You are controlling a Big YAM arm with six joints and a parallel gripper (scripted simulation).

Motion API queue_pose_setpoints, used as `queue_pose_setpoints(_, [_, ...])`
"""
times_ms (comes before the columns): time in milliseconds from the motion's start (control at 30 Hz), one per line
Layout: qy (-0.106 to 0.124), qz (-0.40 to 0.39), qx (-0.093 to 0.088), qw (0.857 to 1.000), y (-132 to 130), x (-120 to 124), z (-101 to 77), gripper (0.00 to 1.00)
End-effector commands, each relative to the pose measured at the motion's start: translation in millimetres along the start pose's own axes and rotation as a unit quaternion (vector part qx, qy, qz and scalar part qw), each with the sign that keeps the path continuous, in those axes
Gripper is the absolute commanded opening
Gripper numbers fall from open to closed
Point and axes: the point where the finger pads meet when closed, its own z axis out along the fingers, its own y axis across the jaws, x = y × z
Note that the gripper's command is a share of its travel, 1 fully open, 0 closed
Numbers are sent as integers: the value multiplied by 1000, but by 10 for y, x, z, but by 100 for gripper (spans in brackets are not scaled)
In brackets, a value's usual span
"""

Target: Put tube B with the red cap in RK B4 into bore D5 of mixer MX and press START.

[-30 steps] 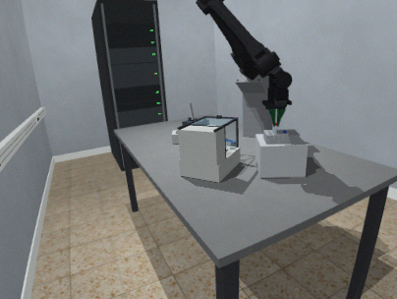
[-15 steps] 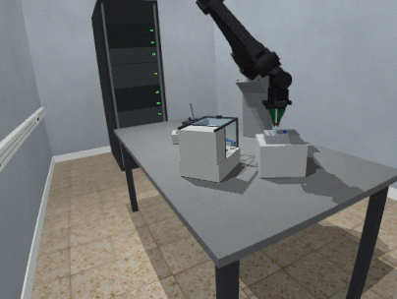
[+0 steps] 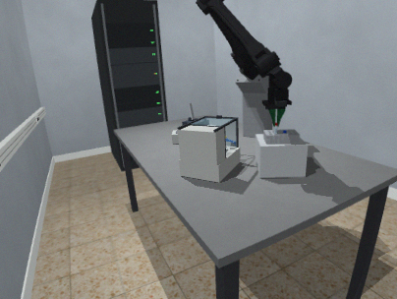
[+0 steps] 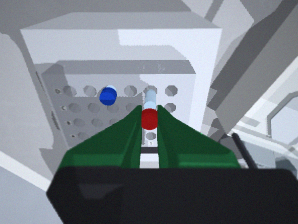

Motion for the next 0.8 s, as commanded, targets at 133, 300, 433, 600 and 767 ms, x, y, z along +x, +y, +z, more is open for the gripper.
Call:
queue_pose_setpoints(133, [10,-7,5,1000,-21,54,116,9])
queue_pose_setpoints(300, [9,-6,5,1000,-16,43,111,9])
queue_pose_setpoints(433, [8,-6,4,1000,-10,36,107,9])
queue_pose_setpoints(600, [8,-6,4,1000,2,38,103,9])
queue_pose_setpoints(767, [8,-7,4,1000,8,48,103,9])
